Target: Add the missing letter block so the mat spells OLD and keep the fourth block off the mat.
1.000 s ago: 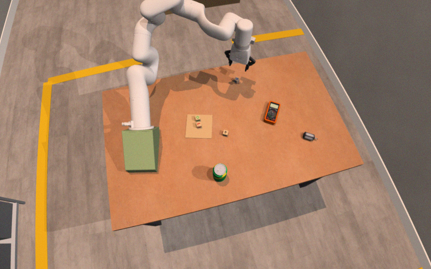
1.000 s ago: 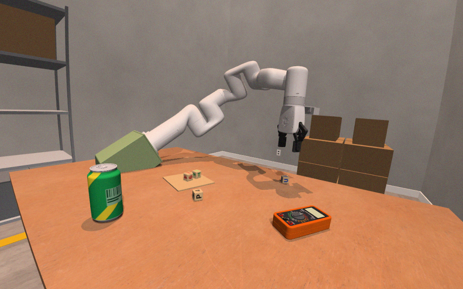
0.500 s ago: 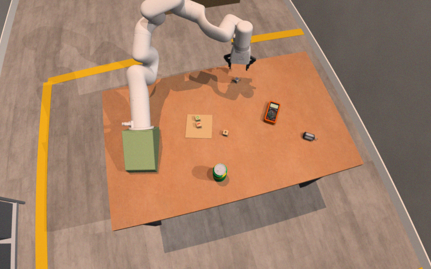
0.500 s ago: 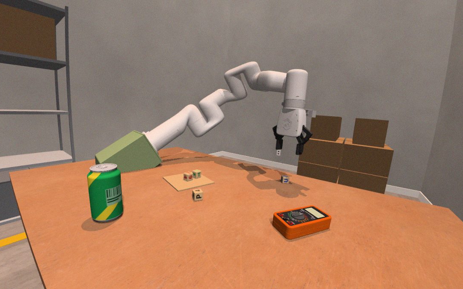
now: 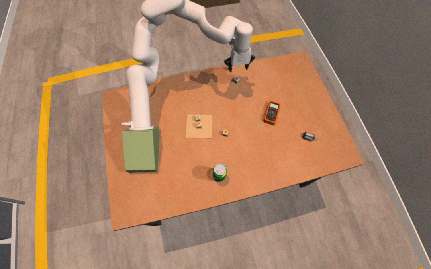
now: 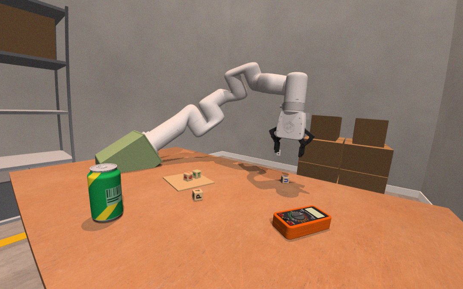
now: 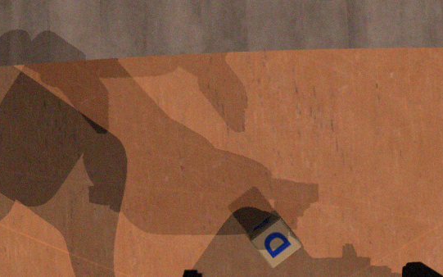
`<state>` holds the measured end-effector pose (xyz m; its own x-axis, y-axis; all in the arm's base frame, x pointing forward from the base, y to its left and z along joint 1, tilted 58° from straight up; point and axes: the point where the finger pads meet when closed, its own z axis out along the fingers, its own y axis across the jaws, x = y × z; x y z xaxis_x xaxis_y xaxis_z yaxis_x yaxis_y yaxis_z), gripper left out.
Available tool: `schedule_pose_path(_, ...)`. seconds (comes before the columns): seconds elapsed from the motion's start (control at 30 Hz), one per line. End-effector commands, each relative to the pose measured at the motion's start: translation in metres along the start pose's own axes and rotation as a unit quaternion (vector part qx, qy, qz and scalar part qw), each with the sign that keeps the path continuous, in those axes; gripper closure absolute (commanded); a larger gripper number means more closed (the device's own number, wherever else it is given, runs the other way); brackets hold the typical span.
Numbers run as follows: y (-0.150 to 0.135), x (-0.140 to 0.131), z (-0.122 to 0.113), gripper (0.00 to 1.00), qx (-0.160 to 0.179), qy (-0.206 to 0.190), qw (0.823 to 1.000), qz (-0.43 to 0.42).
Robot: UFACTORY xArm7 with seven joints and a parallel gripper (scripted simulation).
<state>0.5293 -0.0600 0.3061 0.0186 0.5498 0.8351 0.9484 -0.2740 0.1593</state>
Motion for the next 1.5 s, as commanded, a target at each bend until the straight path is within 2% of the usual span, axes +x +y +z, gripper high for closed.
schedule_pose_path(0.0,0.001,-0.001,0.002,0.0,-0.004,0.001,0.998,-0.069)
schedule_pose_path(0.23,0.001,-0.001,0.007,0.0,-0.004,0.0,0.989,-0.146)
schedule_pose_path(0.3,0.001,-0.001,0.007,0.0,-0.004,0.0,0.989,-0.146)
schedule_pose_path(0.33,0.001,-0.001,0.009,0.0,-0.004,0.0,0.984,-0.178)
schedule_pose_path(0.73,0.001,0.0,0.016,0.0,-0.004,-0.001,0.954,-0.301)
schedule_pose_path(1.0,0.001,0.0,0.018,0.0,-0.004,-0.001,0.948,-0.319)
schedule_pose_path(1.03,0.001,0.0,0.018,0.36,-0.004,-0.001,0.948,-0.319)
schedule_pose_path(1.47,0.001,0.0,0.018,0.36,-0.004,-0.001,0.948,-0.319)
